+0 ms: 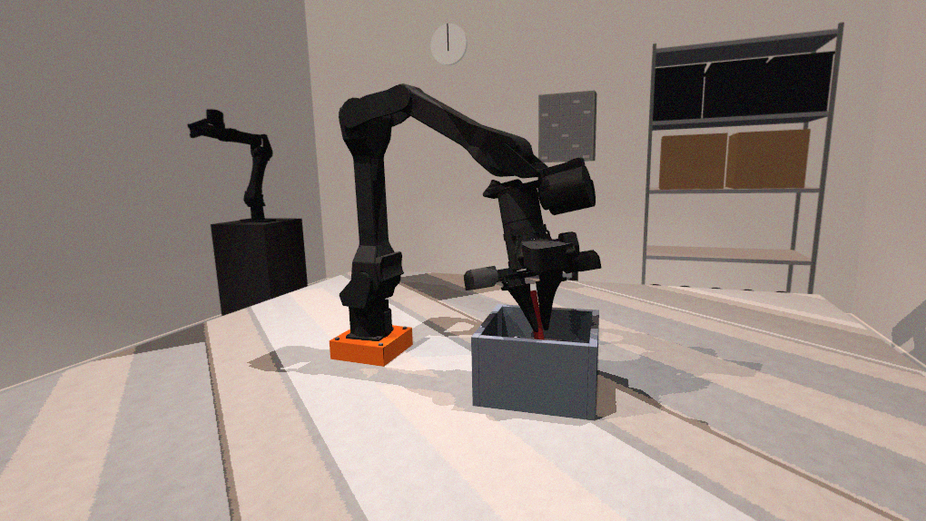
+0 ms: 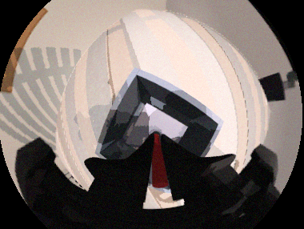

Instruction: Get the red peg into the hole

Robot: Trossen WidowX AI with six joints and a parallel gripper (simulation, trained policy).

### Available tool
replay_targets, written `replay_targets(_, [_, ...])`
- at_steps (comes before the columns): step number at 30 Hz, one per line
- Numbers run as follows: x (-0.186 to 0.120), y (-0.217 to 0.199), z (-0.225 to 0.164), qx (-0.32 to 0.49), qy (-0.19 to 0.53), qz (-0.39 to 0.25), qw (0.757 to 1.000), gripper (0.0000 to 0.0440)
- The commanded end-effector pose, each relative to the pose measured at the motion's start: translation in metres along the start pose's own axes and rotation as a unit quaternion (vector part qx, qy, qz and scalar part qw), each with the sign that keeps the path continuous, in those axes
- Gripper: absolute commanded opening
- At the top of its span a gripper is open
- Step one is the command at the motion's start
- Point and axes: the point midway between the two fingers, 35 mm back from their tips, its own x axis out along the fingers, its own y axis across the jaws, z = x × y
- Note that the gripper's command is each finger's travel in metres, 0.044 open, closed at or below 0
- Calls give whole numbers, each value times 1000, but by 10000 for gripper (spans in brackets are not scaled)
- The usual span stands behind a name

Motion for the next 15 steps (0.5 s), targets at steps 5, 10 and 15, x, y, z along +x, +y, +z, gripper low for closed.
replay_targets(5, [20, -1, 2, -20, 17, -18, 999, 127])
replay_targets(10, [24, 0, 7, -31, 22, -30, 999, 140])
replay_targets(15, [25, 8, 17, -39, 22, -29, 999, 134])
